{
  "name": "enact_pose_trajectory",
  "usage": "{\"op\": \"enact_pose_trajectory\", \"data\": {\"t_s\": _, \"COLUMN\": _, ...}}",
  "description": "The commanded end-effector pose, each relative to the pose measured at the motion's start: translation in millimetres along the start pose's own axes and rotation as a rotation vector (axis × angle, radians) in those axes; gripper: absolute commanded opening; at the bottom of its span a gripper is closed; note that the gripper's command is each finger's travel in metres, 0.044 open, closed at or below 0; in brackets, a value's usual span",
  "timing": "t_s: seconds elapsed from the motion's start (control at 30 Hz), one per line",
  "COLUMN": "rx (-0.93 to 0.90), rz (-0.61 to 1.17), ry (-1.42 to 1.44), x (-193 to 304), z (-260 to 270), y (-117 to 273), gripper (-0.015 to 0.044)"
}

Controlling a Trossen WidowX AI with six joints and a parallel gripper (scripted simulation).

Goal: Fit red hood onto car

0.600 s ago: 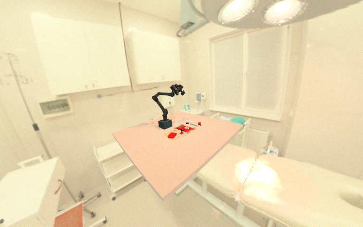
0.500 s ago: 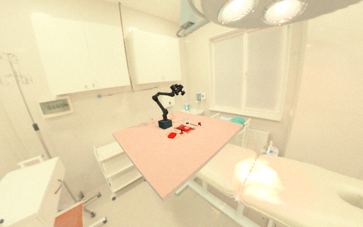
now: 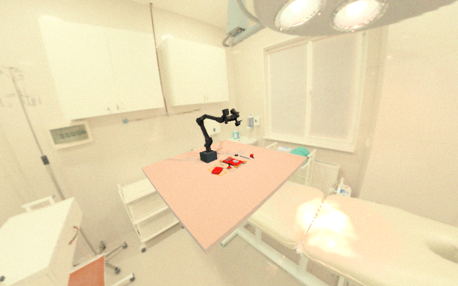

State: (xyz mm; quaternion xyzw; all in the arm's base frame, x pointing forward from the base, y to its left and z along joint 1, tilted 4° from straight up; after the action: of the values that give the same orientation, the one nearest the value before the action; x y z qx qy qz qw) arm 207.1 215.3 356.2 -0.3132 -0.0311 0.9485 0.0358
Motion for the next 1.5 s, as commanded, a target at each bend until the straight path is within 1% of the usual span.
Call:
{"op": "enact_pose_trajectory", "data": {"t_s": 0.0, "rx": 0.118, "rz": -0.062, "ry": -0.040, "x": -13, "z": -26, "y": 6, "gripper": 0.0440}}
{"op": "enact_pose_trajectory", "data": {"t_s": 0.2, "rx": 0.334, "rz": -0.152, "ry": -0.081, "x": -30, "z": -72, "y": 27, "gripper": 0.0440}}
{"op": "enact_pose_trajectory", "data": {"t_s": 0.4, "rx": 0.454, "rz": -0.192, "ry": -0.113, "x": -38, "z": -97, "y": 42, "gripper": 0.0440}}
{"op": "enact_pose_trajectory", "data": {"t_s": 0.5, "rx": 0.561, "rz": -0.226, "ry": -0.162, "x": -45, "z": -119, "y": 57, "gripper": 0.0440}}
{"op": "enact_pose_trajectory", "data": {"t_s": 0.77, "rx": 0.853, "rz": -0.298, "ry": -0.309, "x": -54, "z": -177, "y": 107, "gripper": 0.0440}}
{"op": "enact_pose_trajectory", "data": {"t_s": 1.03, "rx": 1.138, "rz": -0.325, "ry": -0.480, "x": -48, "z": -224, "y": 168, "gripper": 0.0440}}
{"op": "enact_pose_trajectory", "data": {"t_s": 1.27, "rx": 1.297, "rz": -0.310, "ry": -0.650, "x": -35, "z": -246, "y": 216, "gripper": 0.0440}}
{"op": "enact_pose_trajectory", "data": {"t_s": 1.4, "rx": 1.356, "rz": -0.300, "ry": -0.707, "x": -29, "z": -253, "y": 233, "gripper": 0.0440}}
{"op": "enact_pose_trajectory", "data": {"t_s": 1.47, "rx": 1.419, "rz": -0.287, "ry": -0.758, "x": -22, "z": -260, "y": 249, "gripper": 0.0440}}
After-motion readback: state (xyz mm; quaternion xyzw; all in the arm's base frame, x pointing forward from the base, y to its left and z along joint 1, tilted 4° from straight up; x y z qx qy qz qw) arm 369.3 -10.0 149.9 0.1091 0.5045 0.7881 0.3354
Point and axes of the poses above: the point midway between the two fingers, 35 mm back from their tips, its own y axis back along the fingers, its own z axis across the jaws, x = y × z, the point moved 8 cm from there along y, back along the fingers, and after that the axes turned 13 degrees about y, right-handed, at the moved point
